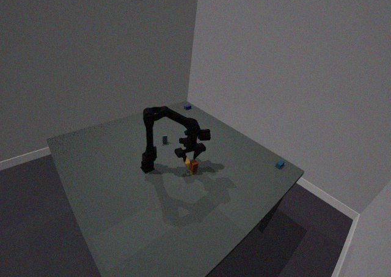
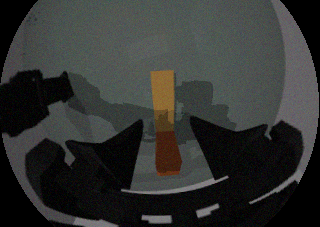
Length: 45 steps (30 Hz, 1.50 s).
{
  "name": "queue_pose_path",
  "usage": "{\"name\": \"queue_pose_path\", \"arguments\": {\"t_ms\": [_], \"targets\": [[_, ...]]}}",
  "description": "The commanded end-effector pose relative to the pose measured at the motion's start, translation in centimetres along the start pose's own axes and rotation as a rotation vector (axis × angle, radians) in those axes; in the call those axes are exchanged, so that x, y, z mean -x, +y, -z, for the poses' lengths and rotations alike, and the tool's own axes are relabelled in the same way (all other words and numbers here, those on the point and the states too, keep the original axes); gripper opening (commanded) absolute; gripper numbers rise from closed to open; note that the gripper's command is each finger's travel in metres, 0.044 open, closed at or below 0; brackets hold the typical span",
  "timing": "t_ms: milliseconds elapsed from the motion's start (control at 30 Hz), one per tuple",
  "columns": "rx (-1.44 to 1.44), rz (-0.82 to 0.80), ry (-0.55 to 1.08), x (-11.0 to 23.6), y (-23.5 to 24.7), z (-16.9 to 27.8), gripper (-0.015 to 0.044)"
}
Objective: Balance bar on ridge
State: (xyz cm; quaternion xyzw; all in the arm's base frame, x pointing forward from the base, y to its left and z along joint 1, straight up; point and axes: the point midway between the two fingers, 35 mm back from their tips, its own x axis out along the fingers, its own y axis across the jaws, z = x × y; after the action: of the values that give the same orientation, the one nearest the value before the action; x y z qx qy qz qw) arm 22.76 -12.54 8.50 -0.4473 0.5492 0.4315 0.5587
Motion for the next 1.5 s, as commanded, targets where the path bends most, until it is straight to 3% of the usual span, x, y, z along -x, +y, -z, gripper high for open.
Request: {"name": "queue_pose_path", "arguments": {"t_ms": [0, 700, 1200, 1467], "targets": [[0.005, -0.002, 0.003, -1.3, 0.2, 0.0, 0.0315], [0.005, -0.002, 0.003, -3.8, 0.2, 0.0, 0.0315], [0.005, -0.002, 0.003, -3.9, 0.2, 0.0, 0.0315], [0.000, -0.002, -0.001, -3.8, 0.2, 0.0, 0.0125]]}}
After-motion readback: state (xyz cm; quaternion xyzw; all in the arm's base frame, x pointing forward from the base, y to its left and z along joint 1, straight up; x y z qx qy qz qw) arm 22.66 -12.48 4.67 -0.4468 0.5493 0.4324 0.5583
